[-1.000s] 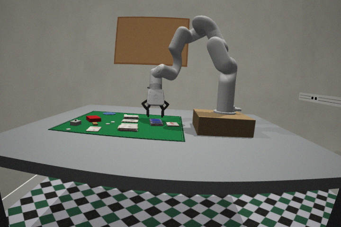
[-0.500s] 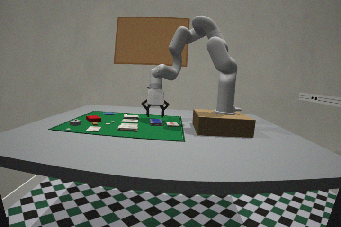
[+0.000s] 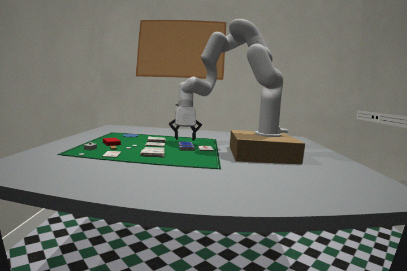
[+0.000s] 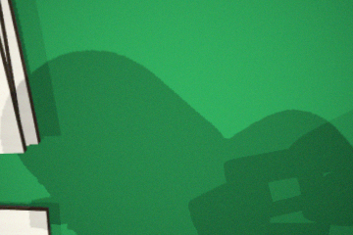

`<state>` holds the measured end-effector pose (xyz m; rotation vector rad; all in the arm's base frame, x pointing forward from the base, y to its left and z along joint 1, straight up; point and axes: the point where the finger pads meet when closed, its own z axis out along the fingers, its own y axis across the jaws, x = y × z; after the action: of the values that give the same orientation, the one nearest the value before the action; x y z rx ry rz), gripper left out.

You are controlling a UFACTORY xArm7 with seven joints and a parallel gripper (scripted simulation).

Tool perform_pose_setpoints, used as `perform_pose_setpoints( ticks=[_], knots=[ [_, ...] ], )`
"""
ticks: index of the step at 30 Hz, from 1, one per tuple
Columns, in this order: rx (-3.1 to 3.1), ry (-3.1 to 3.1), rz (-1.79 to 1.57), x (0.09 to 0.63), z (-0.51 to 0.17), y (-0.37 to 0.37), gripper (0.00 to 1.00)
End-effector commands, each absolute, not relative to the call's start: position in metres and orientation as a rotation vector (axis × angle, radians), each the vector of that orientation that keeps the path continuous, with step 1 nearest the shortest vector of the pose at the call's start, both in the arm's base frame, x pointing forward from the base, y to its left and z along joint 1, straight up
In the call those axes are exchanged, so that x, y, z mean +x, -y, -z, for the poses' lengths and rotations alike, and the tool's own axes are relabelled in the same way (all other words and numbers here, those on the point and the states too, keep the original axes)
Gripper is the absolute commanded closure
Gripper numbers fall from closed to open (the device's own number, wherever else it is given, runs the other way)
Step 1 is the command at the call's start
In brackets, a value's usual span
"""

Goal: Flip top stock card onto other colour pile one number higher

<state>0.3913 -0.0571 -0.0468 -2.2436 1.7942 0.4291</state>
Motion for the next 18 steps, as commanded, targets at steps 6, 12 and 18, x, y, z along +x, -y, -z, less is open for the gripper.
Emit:
perform_pose_setpoints(
  ticks=[6, 12, 18],
  knots=[
    [-2.244, -1.793, -0.424, 0.3933, 0.0502, 0.0559, 0.13],
    [-2.244, -1.793, -0.424, 0.3935, 0.0516, 0.0554, 0.13],
    [-2.244, -1.793, -0.424, 0.3935, 0.0519, 0.0553, 0.13]
  ],
)
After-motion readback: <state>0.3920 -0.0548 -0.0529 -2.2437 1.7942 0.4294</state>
